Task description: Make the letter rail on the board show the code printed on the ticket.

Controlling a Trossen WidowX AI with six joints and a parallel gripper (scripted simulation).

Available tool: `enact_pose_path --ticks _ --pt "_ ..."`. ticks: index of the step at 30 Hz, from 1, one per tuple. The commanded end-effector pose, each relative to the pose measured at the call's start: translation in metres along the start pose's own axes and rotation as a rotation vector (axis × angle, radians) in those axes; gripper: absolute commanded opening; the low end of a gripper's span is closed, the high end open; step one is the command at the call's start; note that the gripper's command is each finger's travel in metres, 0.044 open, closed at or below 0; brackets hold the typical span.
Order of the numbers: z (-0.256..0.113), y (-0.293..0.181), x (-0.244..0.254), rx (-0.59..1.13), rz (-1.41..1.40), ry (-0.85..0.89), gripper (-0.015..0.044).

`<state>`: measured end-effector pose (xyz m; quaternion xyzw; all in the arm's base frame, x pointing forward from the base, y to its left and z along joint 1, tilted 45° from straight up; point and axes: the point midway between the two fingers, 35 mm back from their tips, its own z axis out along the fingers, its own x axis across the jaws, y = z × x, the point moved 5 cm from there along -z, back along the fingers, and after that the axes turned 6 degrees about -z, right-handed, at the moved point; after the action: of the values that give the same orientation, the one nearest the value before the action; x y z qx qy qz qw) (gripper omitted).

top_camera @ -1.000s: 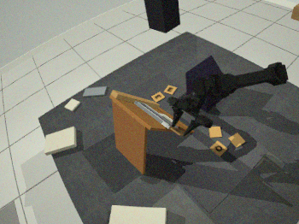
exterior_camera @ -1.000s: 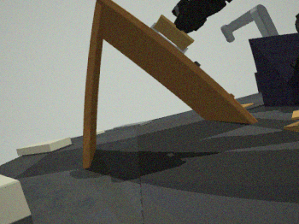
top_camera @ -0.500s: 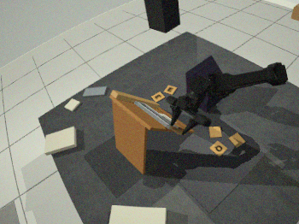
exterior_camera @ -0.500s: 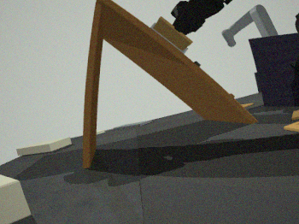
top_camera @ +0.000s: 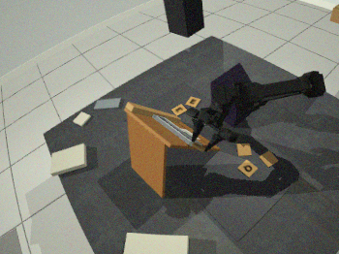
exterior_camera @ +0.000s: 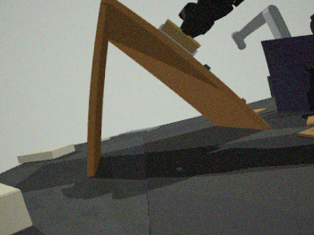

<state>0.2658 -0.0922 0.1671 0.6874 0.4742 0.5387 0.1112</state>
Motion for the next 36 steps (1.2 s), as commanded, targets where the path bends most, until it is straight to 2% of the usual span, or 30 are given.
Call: enact_pose_path --ticks 1,36 --pt "0.001 -0.002 -0.003 0.007 0.005 0.002 0.0000" --pt "0.001 -0.004 -0.021 0.007 0.004 0.001 0.0000"
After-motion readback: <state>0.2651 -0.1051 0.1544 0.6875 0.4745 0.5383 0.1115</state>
